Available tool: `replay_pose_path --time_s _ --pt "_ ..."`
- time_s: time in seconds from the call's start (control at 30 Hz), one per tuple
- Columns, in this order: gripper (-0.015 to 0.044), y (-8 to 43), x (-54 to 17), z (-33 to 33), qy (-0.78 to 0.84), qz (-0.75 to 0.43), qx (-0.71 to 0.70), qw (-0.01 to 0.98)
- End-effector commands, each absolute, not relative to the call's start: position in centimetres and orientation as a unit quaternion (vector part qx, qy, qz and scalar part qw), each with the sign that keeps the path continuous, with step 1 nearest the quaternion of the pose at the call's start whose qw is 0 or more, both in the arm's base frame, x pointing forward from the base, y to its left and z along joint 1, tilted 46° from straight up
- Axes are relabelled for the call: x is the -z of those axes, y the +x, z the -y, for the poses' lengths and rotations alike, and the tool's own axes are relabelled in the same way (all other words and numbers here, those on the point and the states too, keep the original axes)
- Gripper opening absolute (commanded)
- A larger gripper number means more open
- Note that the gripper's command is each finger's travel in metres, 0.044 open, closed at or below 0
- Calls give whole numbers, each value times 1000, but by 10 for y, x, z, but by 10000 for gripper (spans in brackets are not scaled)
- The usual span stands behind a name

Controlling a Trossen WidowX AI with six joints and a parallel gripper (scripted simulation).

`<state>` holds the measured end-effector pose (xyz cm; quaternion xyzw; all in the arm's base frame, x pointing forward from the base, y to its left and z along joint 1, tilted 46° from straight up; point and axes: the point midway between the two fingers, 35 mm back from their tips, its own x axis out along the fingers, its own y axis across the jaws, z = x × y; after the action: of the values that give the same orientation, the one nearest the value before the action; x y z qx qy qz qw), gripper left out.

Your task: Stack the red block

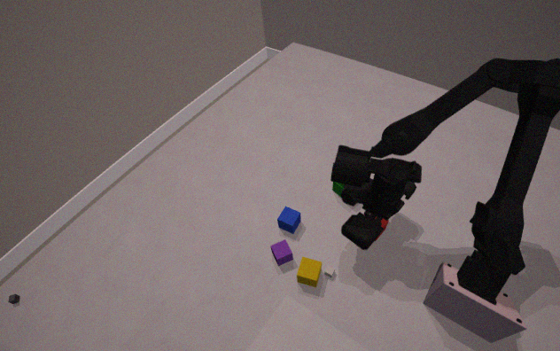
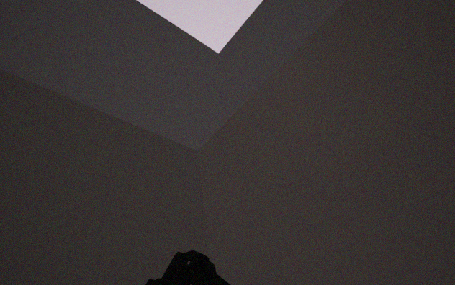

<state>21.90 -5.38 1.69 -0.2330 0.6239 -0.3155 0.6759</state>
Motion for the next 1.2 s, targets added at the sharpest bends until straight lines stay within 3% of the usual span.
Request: replay_pose_path --time_s 0.0,0.07,0.77,1.17 --pt "52 219 -20 51 -232 -624 316 676" --pt "0 219 -24 46 -233 -624 316 676" --pt "0 217 -94 -28 -236 -626 314 674" --pt "0 233 -104 -30 -234 -627 313 674"
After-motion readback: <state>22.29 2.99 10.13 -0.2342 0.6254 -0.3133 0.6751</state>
